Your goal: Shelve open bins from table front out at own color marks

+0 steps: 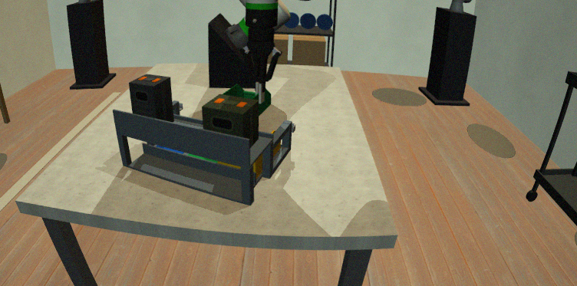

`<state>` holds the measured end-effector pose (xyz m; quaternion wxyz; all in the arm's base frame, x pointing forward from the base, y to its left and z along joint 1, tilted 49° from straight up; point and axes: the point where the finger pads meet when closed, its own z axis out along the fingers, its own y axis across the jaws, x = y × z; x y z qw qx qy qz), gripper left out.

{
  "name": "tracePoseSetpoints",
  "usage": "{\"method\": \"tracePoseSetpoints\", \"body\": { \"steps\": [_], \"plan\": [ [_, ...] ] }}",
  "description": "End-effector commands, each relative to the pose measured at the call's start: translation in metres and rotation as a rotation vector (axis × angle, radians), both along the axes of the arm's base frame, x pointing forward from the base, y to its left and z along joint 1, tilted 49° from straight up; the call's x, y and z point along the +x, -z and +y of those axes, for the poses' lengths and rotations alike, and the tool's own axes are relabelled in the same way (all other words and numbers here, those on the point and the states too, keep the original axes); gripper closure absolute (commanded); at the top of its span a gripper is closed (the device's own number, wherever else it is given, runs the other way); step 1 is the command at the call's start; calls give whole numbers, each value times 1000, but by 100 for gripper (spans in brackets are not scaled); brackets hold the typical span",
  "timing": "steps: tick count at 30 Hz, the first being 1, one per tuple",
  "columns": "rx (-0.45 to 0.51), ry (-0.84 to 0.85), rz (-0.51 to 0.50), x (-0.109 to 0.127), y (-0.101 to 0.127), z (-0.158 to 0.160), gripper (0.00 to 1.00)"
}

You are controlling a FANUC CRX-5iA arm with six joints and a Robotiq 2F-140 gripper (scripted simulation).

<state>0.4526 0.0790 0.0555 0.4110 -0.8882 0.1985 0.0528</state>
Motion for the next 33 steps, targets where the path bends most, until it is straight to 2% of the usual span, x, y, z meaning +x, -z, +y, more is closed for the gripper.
{"method": "tracePoseSetpoints", "body": {
  "steps": [1, 27, 33],
  "plan": [
    [0, 0, 0, 1, -1, 0, 100],
    [0, 0, -1, 3, 0, 0, 100],
    [0, 0, -1, 13, 2, -4, 100]
  ]
}}
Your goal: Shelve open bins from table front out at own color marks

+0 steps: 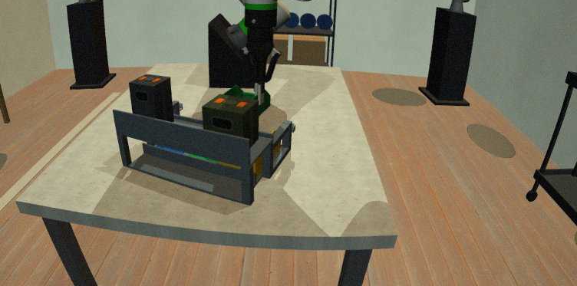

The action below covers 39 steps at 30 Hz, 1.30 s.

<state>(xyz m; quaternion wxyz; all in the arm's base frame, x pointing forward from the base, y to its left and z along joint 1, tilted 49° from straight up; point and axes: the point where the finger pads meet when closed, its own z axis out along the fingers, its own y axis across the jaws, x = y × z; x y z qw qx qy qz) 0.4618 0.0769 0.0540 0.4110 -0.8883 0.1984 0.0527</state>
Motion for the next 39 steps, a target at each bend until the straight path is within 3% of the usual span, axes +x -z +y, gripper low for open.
{"method": "tracePoseSetpoints", "body": {
  "steps": [1, 15, 39],
  "plan": [
    [0, 0, 0, 6, 1, -2, 100],
    [0, 0, 0, 28, 8, -9, 100],
    [4, -7, 5, 29, 8, -10, 100]
  ]
}}
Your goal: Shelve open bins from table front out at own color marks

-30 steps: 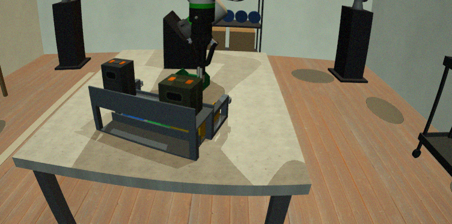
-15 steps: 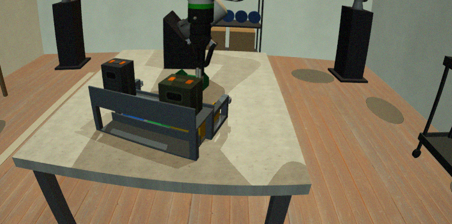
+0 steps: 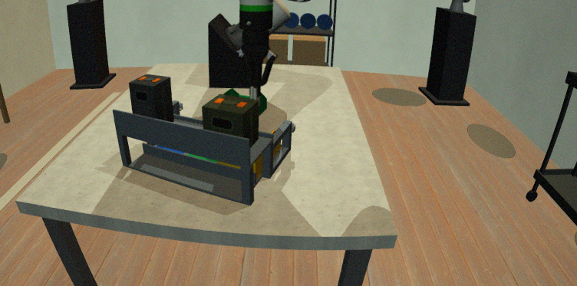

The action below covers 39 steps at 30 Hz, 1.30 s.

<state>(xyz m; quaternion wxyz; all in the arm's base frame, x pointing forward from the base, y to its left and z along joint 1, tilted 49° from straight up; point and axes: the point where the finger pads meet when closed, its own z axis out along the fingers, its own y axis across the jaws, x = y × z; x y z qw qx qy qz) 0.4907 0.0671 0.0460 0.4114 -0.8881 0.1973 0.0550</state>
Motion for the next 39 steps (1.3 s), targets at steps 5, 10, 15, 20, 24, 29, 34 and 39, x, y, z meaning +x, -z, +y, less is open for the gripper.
{"method": "tracePoseSetpoints", "body": {
  "steps": [5, 10, 15, 20, 24, 29, 34, 39],
  "plan": [
    [9, -17, 14, 1, 0, -1, 100],
    [19, -36, 30, 2, 0, -2, 100],
    [32, -60, 49, 3, 0, -3, 100],
    [39, -74, 61, 4, 0, -3, 100],
    [41, -76, 62, 4, 0, -3, 100],
    [41, -76, 63, 4, 0, -3, 100],
    [41, -76, 63, 4, 0, -3, 100],
    [41, -76, 63, 4, 0, -3, 100]
  ]
}}
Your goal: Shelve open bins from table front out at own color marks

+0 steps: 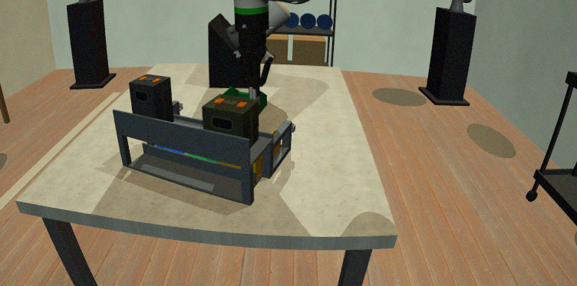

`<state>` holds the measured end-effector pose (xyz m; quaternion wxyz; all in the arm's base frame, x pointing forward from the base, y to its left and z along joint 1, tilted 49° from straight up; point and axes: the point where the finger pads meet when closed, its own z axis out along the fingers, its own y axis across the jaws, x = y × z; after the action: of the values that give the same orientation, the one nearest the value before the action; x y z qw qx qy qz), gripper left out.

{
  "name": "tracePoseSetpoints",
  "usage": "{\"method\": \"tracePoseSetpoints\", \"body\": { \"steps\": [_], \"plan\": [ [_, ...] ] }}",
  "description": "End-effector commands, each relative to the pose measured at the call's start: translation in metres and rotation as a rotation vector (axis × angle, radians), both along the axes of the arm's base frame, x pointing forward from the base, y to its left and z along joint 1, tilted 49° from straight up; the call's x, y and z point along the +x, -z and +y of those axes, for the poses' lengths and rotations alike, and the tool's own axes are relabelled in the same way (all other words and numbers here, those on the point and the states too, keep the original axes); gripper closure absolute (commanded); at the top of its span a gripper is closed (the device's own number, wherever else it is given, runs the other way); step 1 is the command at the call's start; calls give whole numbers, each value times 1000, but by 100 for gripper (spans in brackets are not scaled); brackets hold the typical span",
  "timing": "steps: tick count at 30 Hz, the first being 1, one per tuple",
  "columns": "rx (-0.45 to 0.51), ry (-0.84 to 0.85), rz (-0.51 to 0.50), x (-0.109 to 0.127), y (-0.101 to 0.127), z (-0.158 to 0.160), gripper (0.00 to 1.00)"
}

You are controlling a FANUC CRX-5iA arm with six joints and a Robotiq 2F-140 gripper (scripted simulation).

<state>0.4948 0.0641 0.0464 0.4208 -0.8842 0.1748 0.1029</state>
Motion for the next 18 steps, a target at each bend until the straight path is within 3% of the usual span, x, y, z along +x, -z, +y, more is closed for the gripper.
{"method": "tracePoseSetpoints", "body": {
  "steps": [1, 18],
  "plan": [
    [0, 0, 0, 0, 0, 0, 100],
    [0, 0, 0, 1, 0, -1, 100]
  ]
}}
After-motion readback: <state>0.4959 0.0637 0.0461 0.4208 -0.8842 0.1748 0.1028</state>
